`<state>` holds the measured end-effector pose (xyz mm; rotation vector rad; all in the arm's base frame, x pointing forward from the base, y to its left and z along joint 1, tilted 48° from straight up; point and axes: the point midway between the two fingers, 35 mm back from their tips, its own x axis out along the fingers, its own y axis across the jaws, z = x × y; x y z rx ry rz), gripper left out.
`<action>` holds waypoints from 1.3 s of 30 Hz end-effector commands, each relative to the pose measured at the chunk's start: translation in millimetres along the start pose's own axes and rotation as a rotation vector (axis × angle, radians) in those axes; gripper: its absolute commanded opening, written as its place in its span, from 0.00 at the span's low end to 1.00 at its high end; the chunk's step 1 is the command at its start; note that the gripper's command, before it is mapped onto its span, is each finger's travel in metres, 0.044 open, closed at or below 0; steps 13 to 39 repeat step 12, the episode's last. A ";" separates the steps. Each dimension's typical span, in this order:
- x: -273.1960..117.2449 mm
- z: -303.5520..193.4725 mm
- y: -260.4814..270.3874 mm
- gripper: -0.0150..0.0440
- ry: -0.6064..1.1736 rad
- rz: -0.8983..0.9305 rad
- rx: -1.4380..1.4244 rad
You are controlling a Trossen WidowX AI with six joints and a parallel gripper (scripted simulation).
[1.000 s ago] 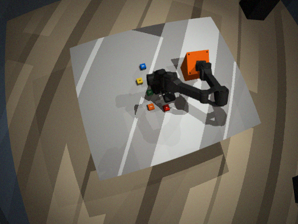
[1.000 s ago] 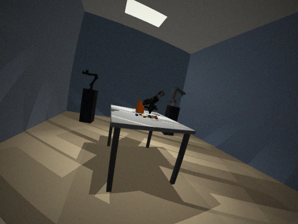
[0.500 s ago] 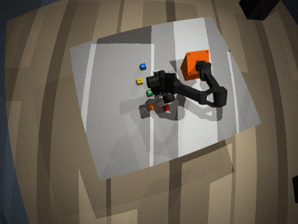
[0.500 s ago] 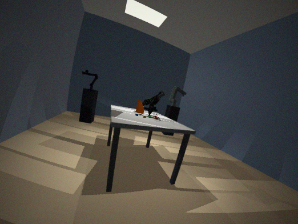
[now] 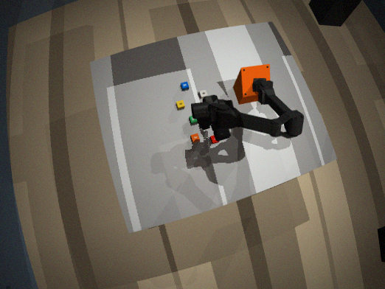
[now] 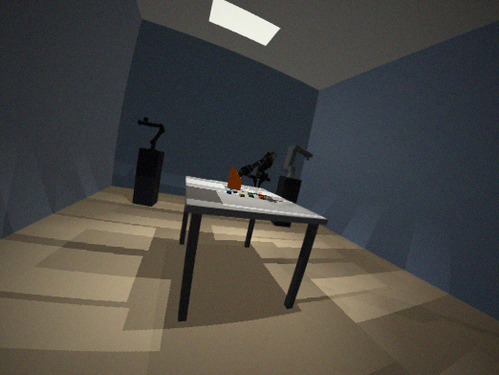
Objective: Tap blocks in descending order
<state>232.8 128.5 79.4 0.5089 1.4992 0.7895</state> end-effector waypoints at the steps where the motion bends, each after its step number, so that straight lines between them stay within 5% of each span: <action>1: -35.7 -2.8 60.2 0.64 -0.012 0.001 -0.016; 8: -55.5 -15.0 94.0 0.93 -0.012 0.004 -0.016; 39: -55.5 -15.0 94.0 0.93 -0.012 0.004 -0.016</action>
